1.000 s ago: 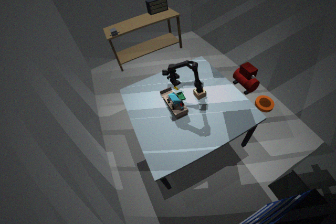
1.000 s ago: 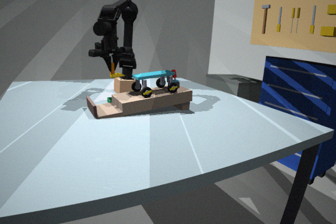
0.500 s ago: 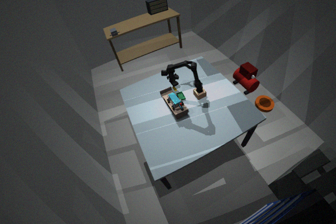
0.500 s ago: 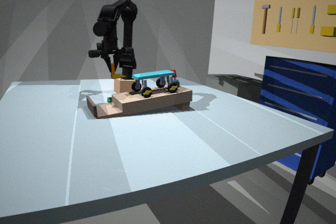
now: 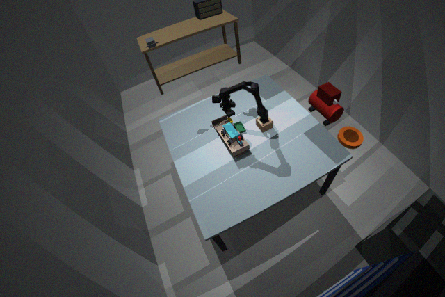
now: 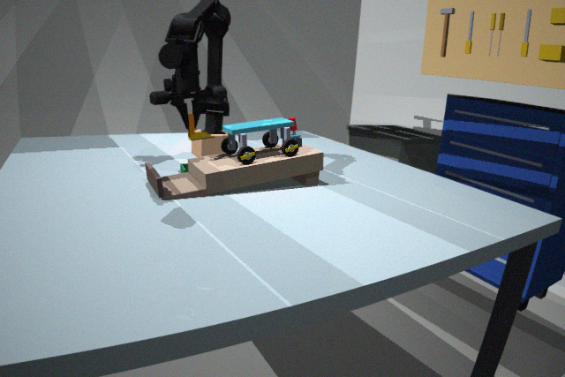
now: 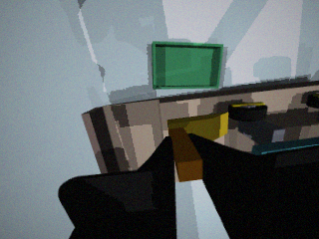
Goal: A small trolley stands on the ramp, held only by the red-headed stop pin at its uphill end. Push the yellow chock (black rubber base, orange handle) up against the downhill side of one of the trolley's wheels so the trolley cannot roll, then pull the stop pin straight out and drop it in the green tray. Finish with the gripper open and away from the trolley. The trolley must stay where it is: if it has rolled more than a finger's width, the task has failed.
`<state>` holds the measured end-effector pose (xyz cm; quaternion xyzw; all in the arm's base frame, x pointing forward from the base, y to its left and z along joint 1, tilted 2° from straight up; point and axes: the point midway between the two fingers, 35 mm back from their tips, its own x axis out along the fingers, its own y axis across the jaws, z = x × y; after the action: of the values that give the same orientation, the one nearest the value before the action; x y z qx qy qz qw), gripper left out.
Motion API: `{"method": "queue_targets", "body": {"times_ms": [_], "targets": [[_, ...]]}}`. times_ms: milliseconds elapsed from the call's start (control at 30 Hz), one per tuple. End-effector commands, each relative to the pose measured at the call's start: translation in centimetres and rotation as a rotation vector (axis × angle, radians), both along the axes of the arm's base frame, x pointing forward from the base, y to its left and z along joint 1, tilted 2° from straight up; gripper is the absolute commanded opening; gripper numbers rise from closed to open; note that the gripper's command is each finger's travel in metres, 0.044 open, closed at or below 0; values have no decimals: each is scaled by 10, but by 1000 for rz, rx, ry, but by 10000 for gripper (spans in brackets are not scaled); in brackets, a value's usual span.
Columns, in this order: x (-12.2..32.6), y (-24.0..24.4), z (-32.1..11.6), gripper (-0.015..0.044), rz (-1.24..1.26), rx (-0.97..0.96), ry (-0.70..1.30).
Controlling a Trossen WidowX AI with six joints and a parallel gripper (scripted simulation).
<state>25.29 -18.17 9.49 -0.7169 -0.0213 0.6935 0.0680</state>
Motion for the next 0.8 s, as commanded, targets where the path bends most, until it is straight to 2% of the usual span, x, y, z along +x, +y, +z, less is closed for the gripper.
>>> {"method": "queue_targets", "body": {"times_ms": [0, 567, 767], "targets": [[1, 2, -12, 0, -5, 10, 4], [3, 8, -51, 0, -5, 11, 4], [3, 9, -52, 0, -5, 11, 4]]}}
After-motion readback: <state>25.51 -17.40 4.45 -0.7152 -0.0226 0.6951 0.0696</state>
